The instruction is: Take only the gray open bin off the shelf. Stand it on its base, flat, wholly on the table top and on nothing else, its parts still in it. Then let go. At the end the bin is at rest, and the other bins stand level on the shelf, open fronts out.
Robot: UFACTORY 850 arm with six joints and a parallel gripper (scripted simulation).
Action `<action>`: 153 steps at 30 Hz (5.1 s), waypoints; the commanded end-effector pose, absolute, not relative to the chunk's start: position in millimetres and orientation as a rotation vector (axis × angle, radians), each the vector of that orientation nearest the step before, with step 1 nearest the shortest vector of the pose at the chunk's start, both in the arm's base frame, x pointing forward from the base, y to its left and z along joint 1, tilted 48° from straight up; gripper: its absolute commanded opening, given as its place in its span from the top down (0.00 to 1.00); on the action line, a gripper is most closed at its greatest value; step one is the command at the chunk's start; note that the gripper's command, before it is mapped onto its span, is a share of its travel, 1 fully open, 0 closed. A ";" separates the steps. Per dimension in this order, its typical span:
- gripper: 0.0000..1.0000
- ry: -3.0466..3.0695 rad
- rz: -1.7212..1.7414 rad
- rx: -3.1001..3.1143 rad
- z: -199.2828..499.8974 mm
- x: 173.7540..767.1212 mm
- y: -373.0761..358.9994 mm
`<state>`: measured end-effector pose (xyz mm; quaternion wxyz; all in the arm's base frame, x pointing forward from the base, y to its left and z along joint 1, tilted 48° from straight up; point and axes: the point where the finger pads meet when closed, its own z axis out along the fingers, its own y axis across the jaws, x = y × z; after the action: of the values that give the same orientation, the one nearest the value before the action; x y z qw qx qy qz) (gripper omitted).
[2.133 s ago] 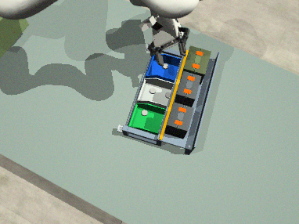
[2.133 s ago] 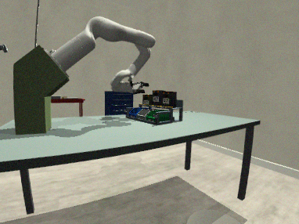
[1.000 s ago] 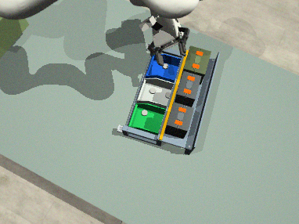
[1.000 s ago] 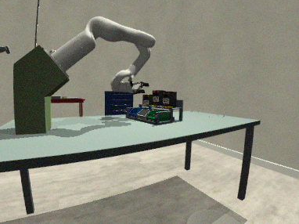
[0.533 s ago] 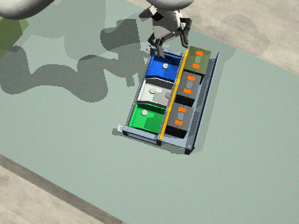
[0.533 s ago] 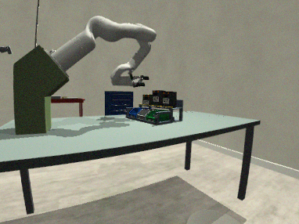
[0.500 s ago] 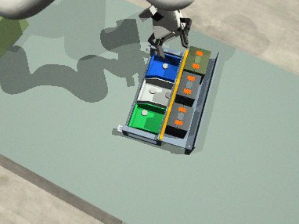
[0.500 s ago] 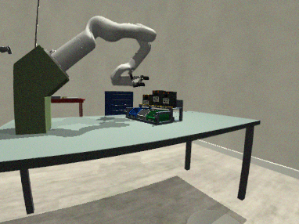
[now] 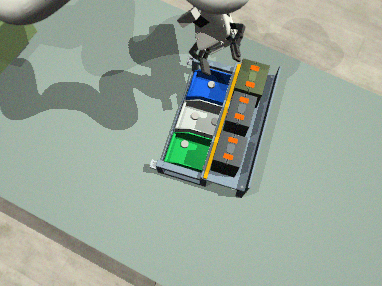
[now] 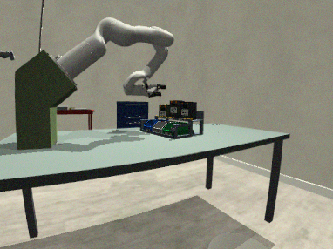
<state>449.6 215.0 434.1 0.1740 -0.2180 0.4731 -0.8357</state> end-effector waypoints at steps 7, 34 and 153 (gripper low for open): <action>0.00 1.341 -2.369 -0.617 432.0 452.3 215.5; 0.00 1.341 -2.369 -0.617 392.9 424.6 200.6; 0.00 1.870 -0.977 -0.109 159.5 176.9 228.5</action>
<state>177.2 228.1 159.4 0.4913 -0.0453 0.7706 -0.4033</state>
